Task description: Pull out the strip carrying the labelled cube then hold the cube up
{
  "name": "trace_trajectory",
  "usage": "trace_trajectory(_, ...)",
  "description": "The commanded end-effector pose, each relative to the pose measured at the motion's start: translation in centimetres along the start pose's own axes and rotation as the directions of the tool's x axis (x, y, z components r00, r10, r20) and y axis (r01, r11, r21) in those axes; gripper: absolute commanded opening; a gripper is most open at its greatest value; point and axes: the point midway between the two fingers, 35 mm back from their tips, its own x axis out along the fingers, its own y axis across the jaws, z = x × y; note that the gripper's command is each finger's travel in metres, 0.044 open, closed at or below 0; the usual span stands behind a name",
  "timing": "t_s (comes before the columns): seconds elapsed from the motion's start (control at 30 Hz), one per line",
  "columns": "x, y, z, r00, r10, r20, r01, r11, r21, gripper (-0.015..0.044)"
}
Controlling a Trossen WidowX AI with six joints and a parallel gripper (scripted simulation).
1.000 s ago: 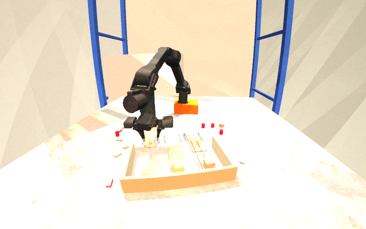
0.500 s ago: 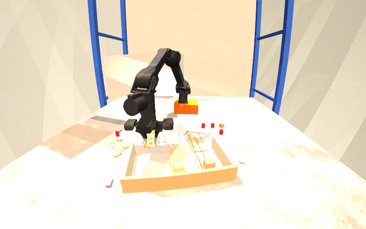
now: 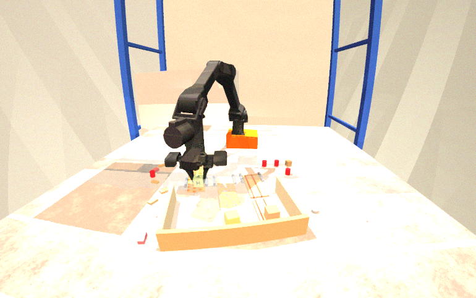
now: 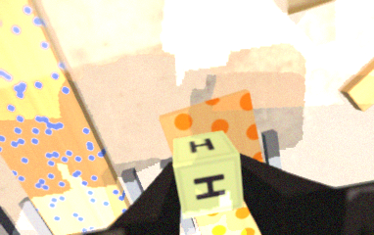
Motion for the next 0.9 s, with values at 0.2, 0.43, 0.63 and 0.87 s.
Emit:
trace_trajectory(0.2,-3.0,1.0,-3.0,1.000,-0.006,0.018,0.006,1.000,0.002,0.0000)
trace_trajectory(0.43,-3.6,1.5,-4.2,1.000,-0.004,0.019,0.004,1.000,0.000,0.0000)
trace_trajectory(0.63,-3.7,2.0,-5.6,1.000,-0.004,0.018,0.004,1.000,0.000,0.0000)
trace_trajectory(0.87,-3.7,2.8,-7.8,1.000,-0.002,0.017,0.002,1.000,0.003,0.0000)
